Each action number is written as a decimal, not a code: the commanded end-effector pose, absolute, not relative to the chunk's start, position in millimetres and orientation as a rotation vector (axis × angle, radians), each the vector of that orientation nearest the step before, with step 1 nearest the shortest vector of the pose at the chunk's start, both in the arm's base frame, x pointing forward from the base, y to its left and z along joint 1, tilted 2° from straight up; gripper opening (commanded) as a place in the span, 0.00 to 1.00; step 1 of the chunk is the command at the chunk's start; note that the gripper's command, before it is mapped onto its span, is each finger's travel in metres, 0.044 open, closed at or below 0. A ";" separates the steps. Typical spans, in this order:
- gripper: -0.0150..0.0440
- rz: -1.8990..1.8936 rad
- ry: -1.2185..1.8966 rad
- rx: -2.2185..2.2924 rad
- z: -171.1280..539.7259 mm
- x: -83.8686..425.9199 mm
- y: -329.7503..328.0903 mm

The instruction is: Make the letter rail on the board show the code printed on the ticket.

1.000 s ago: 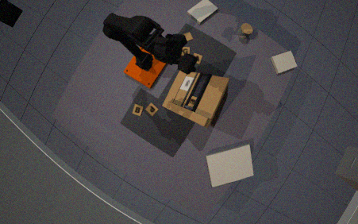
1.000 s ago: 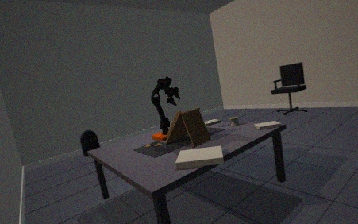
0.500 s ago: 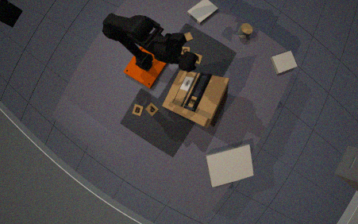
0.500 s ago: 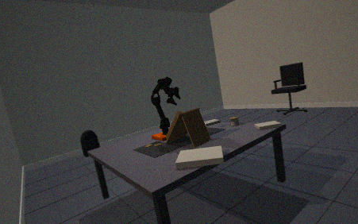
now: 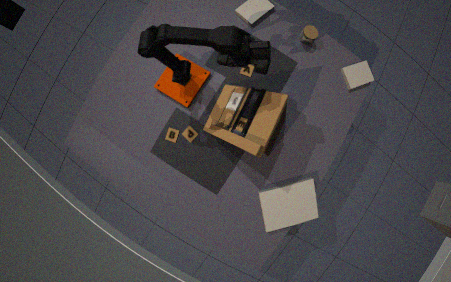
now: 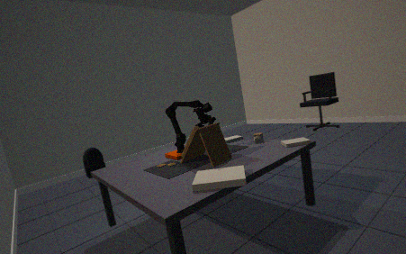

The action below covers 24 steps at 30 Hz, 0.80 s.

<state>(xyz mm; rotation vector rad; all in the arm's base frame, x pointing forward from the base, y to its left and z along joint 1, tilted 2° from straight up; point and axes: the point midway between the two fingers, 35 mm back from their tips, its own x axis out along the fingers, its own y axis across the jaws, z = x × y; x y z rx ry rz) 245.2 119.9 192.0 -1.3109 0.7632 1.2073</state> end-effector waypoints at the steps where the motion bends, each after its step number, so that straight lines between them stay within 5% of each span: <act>1: 0.83 1.336 0.851 -1.378 135.9 221.4 156.4; 8: 0.83 1.458 0.941 -1.505 73.7 172.5 186.8; 24: 0.83 1.459 0.942 -1.507 53.5 169.9 190.8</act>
